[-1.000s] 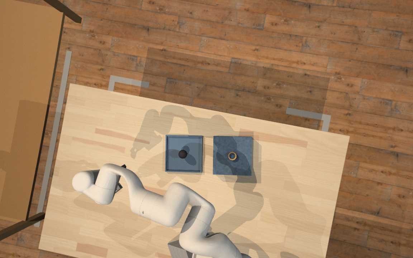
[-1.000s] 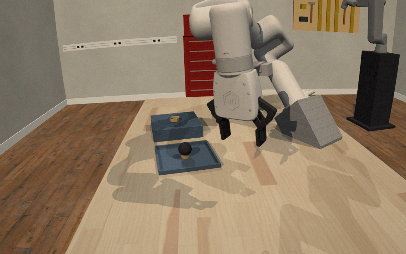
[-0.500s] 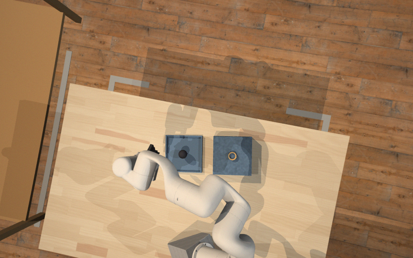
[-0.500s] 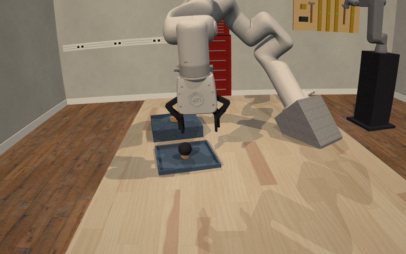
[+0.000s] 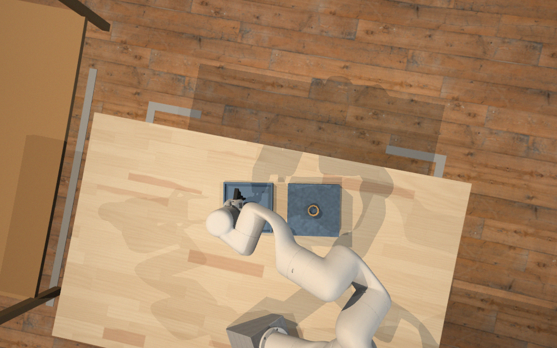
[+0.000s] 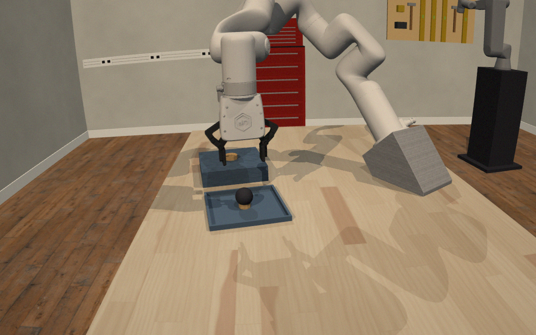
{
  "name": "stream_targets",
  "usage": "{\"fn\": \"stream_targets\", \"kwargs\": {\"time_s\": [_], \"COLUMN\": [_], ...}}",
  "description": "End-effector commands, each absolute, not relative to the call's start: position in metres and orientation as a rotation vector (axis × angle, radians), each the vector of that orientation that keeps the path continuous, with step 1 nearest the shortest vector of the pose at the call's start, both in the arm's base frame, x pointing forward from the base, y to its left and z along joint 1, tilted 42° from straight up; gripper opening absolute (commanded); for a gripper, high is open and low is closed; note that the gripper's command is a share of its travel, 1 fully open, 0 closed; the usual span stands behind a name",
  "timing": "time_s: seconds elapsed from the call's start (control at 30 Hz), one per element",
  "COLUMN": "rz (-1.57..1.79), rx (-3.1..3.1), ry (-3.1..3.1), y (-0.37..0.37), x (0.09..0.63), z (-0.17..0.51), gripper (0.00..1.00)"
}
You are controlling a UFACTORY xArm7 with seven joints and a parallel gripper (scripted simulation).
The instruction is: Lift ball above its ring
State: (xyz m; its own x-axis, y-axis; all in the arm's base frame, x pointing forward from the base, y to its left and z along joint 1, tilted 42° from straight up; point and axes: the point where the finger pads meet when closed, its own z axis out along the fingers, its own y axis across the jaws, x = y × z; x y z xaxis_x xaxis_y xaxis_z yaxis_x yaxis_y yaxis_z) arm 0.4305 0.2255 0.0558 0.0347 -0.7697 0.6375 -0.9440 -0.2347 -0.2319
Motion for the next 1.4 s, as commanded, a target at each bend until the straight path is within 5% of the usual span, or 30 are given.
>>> {"fn": "stream_targets", "kwargs": {"time_s": [0.0, 0.87, 0.9, 1.37], "rz": [0.988, 0.98, 0.98, 0.98], "rx": [2.077, 2.081, 2.081, 2.08], "ry": [-1.764, -1.764, -1.764, -1.764], "y": [0.227, 0.168, 0.168, 0.17], "x": [0.432, 0.465, 0.465, 0.464], "z": [0.058, -0.015, -0.015, -0.013], "gripper": [1.0, 1.0, 0.0, 0.0]}}
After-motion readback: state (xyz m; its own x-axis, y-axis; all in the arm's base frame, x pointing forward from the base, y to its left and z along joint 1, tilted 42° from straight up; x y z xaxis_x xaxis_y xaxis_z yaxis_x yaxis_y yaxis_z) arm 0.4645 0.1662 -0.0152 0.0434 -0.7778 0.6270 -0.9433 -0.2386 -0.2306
